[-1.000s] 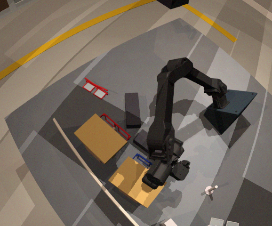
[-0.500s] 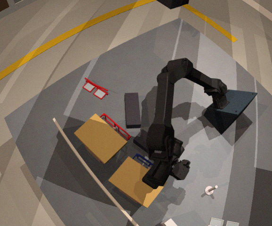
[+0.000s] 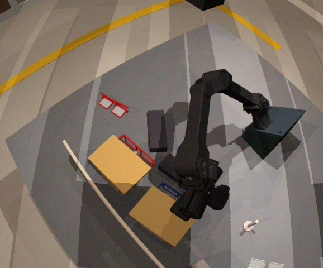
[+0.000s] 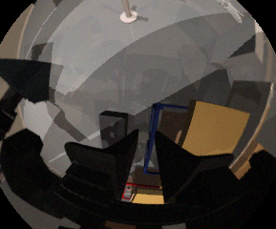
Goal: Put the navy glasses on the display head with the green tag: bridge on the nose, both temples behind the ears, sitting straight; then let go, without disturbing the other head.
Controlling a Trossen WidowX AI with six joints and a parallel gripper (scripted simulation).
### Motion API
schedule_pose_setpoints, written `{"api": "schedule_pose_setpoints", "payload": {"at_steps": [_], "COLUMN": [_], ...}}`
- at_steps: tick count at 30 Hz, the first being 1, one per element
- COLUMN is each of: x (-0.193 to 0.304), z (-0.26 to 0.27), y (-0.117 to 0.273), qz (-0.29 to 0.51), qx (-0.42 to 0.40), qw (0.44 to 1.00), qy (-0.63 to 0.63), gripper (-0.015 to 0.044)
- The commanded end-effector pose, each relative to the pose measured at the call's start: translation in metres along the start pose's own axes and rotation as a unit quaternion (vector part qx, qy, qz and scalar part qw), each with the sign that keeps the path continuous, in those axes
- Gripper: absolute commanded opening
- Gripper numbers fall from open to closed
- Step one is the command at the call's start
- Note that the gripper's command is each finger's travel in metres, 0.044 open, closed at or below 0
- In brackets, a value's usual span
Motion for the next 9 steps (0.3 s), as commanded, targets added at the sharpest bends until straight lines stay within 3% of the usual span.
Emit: {"api": "schedule_pose_setpoints", "payload": {"at_steps": [1,9], "x": [-0.002,-0.002], "z": [0.018,0.037], "y": [0.007,0.013], "qz": [-0.003,-0.003], "qx": [0.002,0.001], "qw": [1.000,1.000], "qy": [-0.001,0.000], "gripper": [0.0107,0.0107]}}
Point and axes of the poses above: the point midway between the two fingers, 35 mm back from their tips, its own y axis back along the fingers, its own z axis across the jaws, x = y × z, the point moved 8 cm from there along y, back along the fingers, and after that the axes turned 1 degree about y, right-handed, at the moved point
